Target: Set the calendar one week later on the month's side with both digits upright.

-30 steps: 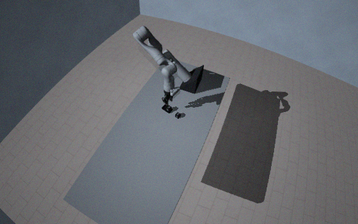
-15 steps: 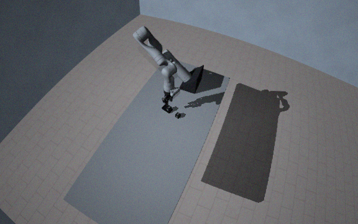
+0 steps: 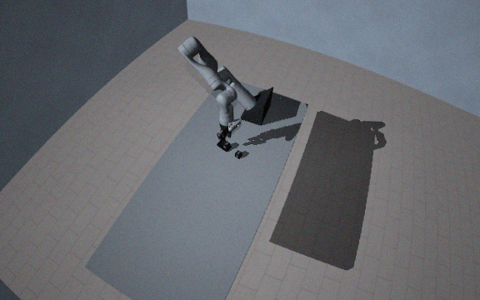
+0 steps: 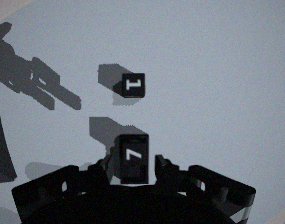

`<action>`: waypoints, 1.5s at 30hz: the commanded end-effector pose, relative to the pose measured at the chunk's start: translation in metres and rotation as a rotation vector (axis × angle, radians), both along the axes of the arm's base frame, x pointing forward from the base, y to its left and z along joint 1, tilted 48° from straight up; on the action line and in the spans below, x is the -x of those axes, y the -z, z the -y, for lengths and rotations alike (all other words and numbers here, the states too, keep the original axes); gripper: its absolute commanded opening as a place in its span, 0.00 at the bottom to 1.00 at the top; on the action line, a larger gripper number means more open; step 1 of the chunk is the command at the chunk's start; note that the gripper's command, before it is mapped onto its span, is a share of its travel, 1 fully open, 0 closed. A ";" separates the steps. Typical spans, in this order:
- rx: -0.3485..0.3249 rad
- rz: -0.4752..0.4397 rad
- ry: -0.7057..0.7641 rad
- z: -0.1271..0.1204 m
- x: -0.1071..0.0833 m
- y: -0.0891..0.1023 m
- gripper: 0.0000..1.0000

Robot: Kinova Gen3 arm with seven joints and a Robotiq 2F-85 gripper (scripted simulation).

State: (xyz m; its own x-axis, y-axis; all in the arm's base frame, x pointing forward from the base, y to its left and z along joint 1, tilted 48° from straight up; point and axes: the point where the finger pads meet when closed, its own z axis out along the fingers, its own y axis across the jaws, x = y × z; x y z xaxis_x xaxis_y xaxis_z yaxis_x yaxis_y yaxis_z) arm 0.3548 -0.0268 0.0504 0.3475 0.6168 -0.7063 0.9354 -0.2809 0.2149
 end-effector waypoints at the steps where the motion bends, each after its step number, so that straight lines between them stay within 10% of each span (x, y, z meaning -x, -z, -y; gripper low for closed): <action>1: 0.002 -0.004 0.002 0.002 0.001 0.001 0.48; 45: 0.002 -0.004 0.002 0.023 0.003 0.021 0.48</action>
State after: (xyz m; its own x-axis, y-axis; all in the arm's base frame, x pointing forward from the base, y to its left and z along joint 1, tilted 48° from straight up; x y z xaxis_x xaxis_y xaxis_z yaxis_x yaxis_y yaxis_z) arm 0.3514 -0.0508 0.0295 0.3460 0.6136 -0.7097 0.9355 -0.2828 0.2116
